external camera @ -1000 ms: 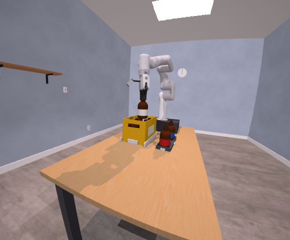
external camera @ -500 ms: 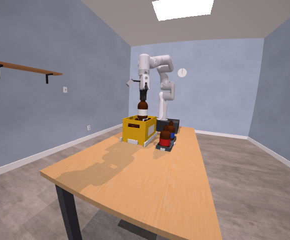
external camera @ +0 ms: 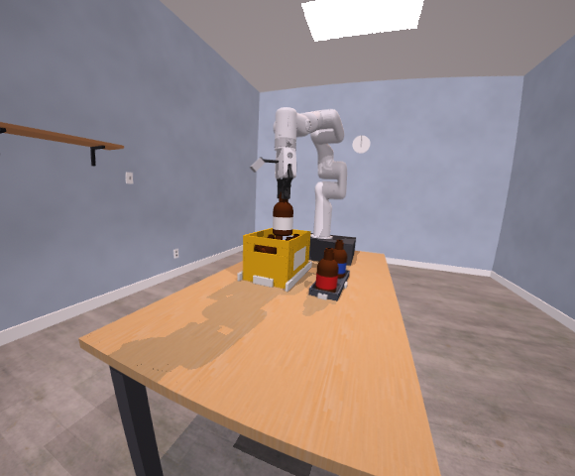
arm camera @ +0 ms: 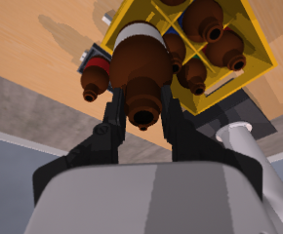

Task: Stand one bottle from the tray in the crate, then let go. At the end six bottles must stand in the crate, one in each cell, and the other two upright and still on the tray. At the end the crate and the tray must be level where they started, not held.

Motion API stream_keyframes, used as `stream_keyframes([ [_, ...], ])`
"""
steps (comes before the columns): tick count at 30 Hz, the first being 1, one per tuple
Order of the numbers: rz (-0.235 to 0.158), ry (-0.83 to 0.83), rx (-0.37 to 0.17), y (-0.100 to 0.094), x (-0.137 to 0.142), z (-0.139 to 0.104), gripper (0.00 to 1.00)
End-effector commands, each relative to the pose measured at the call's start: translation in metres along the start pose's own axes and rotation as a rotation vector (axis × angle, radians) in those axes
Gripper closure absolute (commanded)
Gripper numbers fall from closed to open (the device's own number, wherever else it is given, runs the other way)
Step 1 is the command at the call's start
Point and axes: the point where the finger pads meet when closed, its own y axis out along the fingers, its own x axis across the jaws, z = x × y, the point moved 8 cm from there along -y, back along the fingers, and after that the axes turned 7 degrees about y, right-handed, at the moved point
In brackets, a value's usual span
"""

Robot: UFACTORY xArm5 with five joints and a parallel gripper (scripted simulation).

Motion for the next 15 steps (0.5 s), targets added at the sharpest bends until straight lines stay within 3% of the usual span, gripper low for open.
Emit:
stream_keyframes([
  [1, 0.004, 0.0, 0.003, 0.001, -0.001, 0.0, 1.0],
  [15, 0.004, 0.0, 0.003, 0.013, -0.001, 0.0, 1.0],
])
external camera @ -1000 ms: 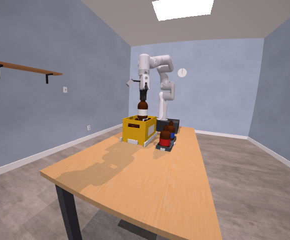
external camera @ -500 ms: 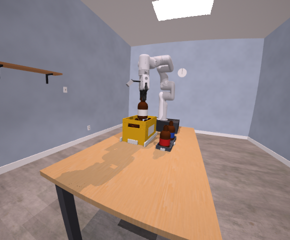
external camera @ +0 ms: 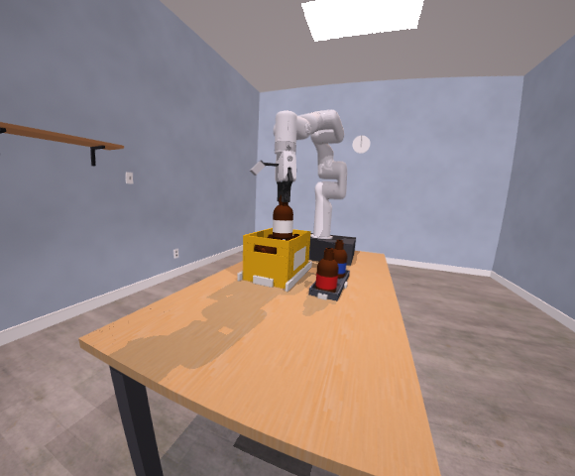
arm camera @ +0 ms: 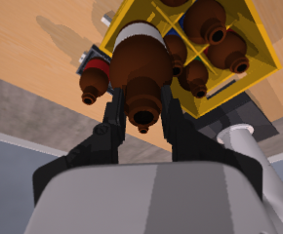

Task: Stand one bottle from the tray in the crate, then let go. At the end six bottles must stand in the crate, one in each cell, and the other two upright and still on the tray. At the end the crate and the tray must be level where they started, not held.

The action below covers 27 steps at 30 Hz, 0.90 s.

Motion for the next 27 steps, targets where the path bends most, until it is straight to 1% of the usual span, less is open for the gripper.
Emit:
stream_keyframes([
  [1, 0.004, 0.0, 0.003, 0.003, 0.0, 0.001, 1.0],
  [14, 0.004, 0.0, 0.003, 0.018, 0.0, 0.001, 1.0],
  [27, 0.004, 0.0, 0.003, 0.024, 0.0, 0.001, 1.0],
])
